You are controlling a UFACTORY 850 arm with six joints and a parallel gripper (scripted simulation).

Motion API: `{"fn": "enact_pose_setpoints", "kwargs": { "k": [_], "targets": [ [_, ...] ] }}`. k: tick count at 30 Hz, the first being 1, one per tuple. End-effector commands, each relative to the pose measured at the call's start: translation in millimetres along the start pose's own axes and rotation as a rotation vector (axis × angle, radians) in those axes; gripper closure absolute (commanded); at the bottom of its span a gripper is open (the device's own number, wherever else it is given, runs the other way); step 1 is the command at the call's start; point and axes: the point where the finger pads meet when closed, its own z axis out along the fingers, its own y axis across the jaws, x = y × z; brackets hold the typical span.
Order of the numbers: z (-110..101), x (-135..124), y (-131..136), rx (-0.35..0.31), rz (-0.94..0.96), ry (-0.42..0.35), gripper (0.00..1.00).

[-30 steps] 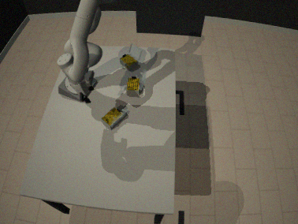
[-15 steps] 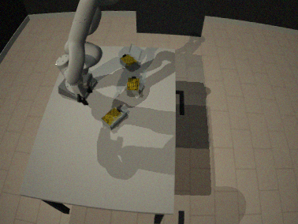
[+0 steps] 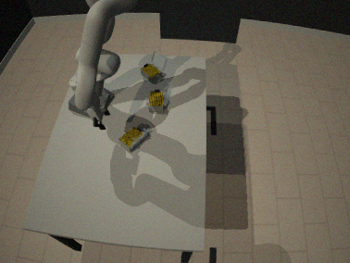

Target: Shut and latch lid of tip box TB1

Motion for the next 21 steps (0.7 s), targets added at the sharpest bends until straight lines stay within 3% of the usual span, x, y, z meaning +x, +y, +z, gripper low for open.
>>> {"fn": "enact_pose_setpoints", "kwargs": {
  "k": [1, 21],
  "targets": [
    [35.2, -4.8, 6.5, -0.014, -0.006, 0.019, 0.0],
    [117.8, -25.3, 7.5, -0.014, -0.005, 0.019, 0.0]
  ]
}}
